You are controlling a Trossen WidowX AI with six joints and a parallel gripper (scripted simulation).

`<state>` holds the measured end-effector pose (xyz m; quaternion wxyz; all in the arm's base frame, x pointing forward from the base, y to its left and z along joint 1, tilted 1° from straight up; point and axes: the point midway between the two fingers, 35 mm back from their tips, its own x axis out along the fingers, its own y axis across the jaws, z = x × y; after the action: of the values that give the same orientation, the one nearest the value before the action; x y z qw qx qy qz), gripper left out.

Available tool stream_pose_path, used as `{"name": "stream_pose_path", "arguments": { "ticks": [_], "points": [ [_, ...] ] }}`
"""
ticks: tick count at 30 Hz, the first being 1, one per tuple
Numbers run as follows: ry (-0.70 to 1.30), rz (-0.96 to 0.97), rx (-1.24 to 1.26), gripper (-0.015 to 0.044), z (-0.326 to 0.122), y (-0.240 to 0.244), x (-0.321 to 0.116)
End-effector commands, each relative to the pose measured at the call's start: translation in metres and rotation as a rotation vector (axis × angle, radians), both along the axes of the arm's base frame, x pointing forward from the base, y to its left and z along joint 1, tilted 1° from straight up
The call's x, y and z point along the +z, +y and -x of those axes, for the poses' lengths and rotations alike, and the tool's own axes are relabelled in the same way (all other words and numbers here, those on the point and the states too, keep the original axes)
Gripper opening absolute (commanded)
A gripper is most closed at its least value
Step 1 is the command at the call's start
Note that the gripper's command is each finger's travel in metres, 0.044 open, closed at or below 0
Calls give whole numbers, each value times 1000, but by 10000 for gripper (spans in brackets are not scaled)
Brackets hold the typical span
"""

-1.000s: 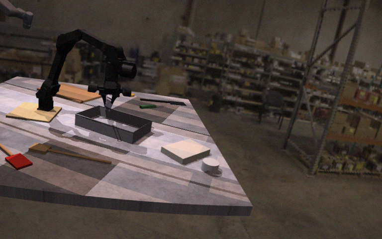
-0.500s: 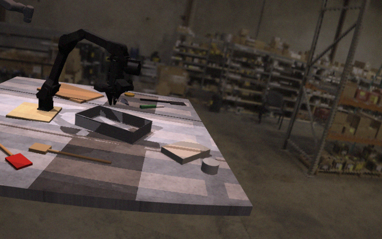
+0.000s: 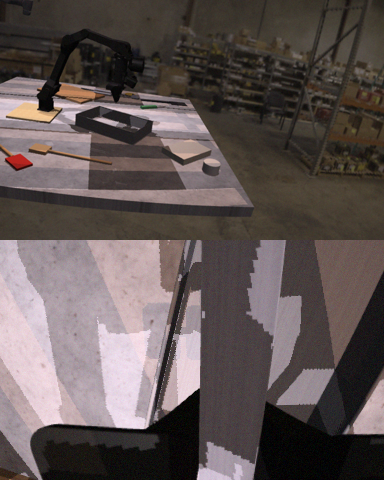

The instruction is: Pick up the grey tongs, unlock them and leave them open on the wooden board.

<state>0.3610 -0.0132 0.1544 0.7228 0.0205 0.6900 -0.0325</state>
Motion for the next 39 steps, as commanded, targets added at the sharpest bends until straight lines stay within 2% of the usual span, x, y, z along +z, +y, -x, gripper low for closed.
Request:
{"name": "stream_pose_path", "arguments": {
  "ticks": [1,39],
  "points": [
    [-2,8,178,-150,-2,11,4],
    [15,78,1793,-150,10,118,20]
  ]
}}
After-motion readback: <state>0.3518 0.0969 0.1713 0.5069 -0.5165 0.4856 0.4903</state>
